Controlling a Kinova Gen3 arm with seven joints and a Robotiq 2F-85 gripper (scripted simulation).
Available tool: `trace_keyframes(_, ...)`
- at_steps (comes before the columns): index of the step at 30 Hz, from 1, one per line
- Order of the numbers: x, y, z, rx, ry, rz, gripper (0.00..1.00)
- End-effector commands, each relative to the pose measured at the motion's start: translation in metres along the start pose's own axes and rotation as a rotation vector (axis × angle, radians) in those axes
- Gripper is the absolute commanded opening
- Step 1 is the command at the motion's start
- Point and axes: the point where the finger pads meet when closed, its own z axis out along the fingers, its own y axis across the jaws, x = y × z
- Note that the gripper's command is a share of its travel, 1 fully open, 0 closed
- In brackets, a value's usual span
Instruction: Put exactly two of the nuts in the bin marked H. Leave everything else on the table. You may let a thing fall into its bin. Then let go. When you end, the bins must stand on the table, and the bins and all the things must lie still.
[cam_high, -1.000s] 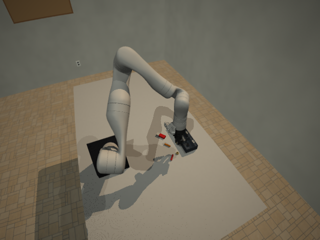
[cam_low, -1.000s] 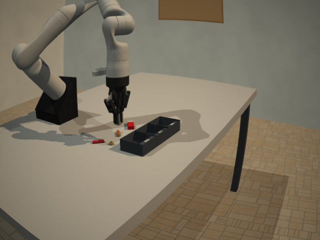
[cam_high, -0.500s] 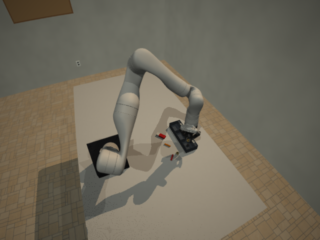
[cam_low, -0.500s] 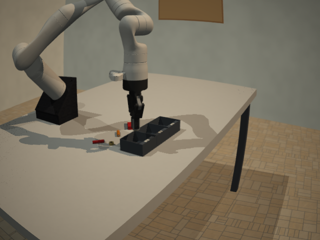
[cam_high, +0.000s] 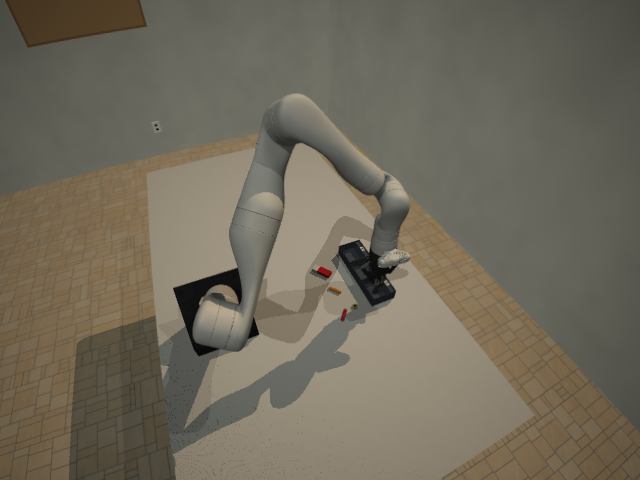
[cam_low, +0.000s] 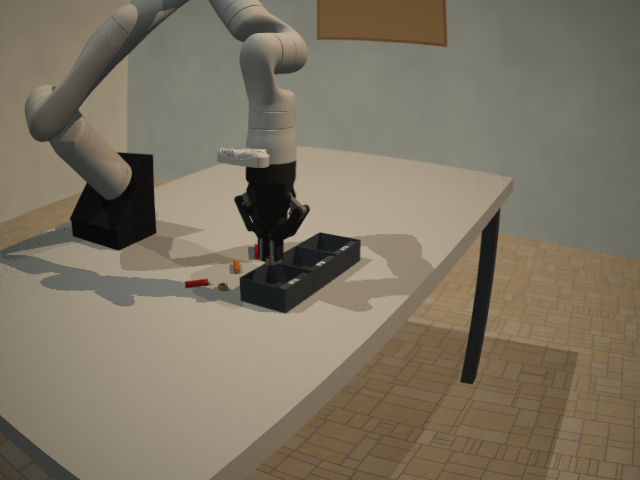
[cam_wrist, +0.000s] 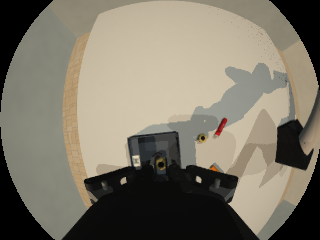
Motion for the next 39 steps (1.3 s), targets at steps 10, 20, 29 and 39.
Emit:
trace_keyframes(10, -0.001, -0.002, -0.004, 0.004, -0.021, -0.089, 0.11)
trace_keyframes(20, -0.001, -0.002, -0.002, 0.004, -0.021, -0.089, 0.11)
trace_keyframes(29, -0.001, -0.002, 0.016, 0.004, -0.021, -0.089, 0.11)
trace_keyframes(39, -0.001, -0.002, 0.032, 0.004, -0.021, -0.089, 0.11)
